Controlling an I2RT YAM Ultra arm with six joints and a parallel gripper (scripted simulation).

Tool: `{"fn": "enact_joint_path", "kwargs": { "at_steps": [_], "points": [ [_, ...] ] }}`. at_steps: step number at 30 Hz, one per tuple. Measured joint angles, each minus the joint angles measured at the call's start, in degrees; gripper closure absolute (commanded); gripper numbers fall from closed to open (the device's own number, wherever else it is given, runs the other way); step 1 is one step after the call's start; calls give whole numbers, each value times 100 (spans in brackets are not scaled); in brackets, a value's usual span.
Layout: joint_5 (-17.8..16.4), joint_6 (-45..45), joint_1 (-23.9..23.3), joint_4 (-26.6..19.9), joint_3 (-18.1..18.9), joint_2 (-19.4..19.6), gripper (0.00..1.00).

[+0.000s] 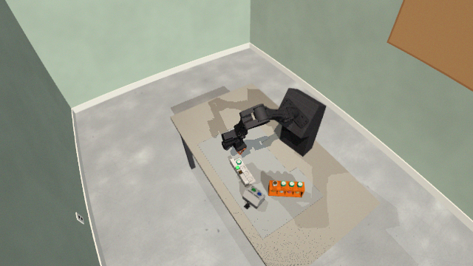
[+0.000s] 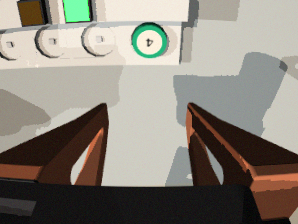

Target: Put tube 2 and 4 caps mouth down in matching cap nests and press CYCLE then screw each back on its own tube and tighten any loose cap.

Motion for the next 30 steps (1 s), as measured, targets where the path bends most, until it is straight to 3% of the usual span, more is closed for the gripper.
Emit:
{"fn": "enact_joint_path", "kwargs": {
  "at_steps": [7,20,27,30],
  "points": [
    [103,125,227,350,129,573,53],
    [466,428,737,1207,793,1937,53],
    [601,533,874,1471,1095,2380,53],
    [632,557,863,1491,1113,2396,53]
  ]
}}
